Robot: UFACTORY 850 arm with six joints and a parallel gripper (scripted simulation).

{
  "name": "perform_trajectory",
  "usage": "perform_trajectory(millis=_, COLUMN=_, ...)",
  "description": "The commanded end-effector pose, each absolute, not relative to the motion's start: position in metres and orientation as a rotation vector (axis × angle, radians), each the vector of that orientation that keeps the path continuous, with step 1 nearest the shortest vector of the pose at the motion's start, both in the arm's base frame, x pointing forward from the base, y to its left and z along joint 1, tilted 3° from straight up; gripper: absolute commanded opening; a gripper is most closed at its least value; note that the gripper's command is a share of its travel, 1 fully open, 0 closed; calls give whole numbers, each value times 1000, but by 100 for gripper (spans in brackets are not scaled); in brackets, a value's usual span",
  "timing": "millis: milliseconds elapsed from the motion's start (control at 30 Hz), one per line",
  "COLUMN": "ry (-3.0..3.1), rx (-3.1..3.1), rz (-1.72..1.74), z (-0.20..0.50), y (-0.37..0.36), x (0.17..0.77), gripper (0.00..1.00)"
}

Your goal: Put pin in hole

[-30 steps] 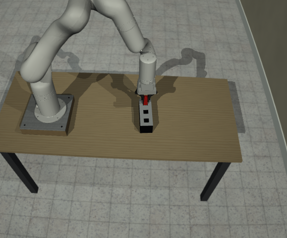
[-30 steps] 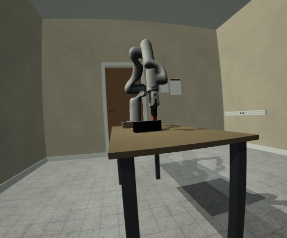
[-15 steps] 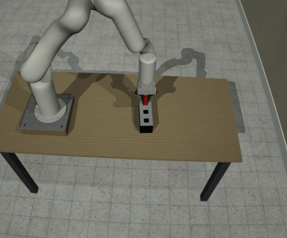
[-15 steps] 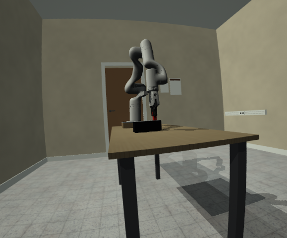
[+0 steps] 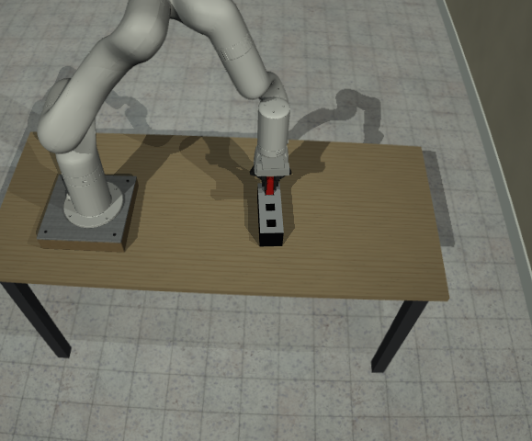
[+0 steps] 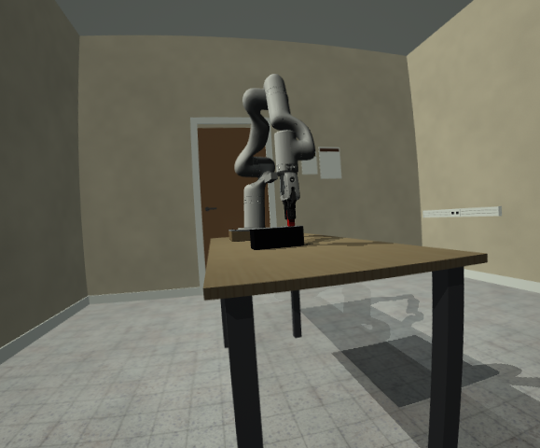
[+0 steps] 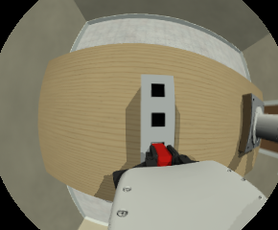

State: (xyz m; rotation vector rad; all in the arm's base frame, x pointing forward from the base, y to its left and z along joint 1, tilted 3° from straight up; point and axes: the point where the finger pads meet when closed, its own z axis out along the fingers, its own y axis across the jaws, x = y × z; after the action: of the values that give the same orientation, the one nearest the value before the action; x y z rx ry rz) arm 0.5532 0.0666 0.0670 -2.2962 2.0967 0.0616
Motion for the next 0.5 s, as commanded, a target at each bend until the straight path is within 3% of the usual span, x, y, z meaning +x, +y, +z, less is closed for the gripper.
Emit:
perform_trajectory(millis=0, ry=2096, rx=-2295, rz=59, z=67, y=67, x=554, gripper=0)
perform_trajectory(millis=467, ry=2096, rx=-2295, rz=60, z=68, y=66, x=553, gripper=0)
